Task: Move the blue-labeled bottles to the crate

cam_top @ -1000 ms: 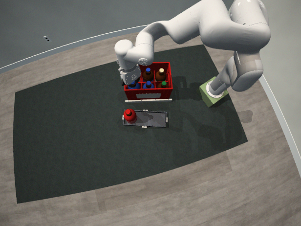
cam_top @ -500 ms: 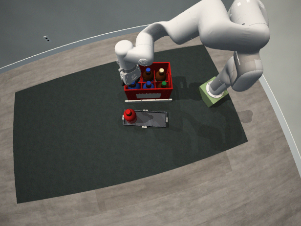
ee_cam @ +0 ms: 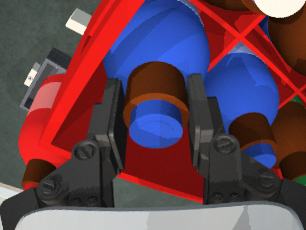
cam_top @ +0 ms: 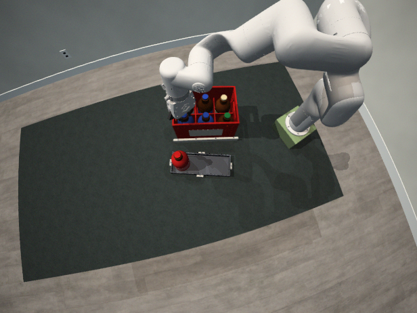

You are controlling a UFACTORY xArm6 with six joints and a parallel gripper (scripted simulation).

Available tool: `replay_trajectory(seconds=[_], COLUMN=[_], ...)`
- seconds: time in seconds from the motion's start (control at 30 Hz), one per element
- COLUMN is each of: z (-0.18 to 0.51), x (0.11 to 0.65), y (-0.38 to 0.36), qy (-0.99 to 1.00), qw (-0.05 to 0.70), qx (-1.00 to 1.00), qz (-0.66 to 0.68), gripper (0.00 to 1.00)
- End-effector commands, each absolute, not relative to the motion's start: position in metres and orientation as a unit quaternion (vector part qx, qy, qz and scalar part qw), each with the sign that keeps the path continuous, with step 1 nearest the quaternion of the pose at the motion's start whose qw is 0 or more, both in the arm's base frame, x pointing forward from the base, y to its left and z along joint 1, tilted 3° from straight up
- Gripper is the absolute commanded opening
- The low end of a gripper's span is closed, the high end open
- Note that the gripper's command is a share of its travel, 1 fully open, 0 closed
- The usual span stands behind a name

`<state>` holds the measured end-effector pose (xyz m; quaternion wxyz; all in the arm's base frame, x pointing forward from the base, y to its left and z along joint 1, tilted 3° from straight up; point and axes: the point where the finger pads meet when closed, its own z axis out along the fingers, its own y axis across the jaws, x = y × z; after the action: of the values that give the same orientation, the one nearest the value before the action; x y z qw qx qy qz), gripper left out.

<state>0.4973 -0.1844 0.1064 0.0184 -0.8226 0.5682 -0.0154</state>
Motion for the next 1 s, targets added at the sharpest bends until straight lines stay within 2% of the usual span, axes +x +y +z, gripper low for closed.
replay_trajectory(seconds=[0.0, 0.97], z=[0.1059, 0.0989], x=[0.4989, 0.4993], y=[-0.1850, -0.1850], qy=[0.568, 0.568], qw=[0.019, 0.019], qx=[-0.823, -0.823], qz=[-0.018, -0.018], gripper=[0.00, 0.00])
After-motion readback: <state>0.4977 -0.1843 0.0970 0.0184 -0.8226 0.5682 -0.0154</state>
